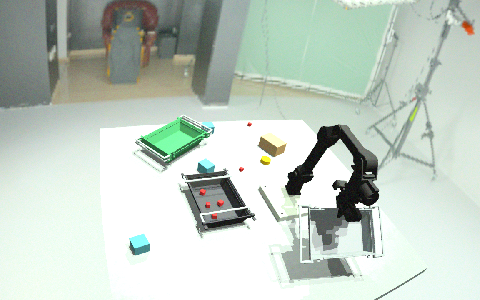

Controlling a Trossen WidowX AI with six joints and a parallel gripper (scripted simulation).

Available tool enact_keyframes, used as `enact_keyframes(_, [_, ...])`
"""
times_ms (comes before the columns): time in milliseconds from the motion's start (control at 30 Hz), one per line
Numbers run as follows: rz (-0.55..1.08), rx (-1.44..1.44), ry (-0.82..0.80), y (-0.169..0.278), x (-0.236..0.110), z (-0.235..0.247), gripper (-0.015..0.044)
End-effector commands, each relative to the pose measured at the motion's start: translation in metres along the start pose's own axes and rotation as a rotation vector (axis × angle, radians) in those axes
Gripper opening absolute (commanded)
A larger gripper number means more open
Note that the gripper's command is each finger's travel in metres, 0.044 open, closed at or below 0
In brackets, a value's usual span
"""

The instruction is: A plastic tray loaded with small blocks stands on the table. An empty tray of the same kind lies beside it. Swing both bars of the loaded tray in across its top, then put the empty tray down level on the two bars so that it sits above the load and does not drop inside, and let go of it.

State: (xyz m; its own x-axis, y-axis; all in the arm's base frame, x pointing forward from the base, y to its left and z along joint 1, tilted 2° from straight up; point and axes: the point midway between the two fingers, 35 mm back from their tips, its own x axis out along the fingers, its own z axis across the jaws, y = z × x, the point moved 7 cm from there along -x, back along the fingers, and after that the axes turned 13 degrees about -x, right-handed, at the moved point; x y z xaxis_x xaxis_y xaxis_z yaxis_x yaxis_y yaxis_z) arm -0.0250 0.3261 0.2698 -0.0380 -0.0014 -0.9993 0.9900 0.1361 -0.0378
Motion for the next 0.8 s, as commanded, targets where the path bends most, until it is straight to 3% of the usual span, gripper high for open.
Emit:
enact_keyframes(0, [0.004,0.036,0.022,0.015,-0.005,-0.001,0.0])
enact_keyframes(767, [0.014,0.275,0.024,0.103,-0.007,0.021,0.0])
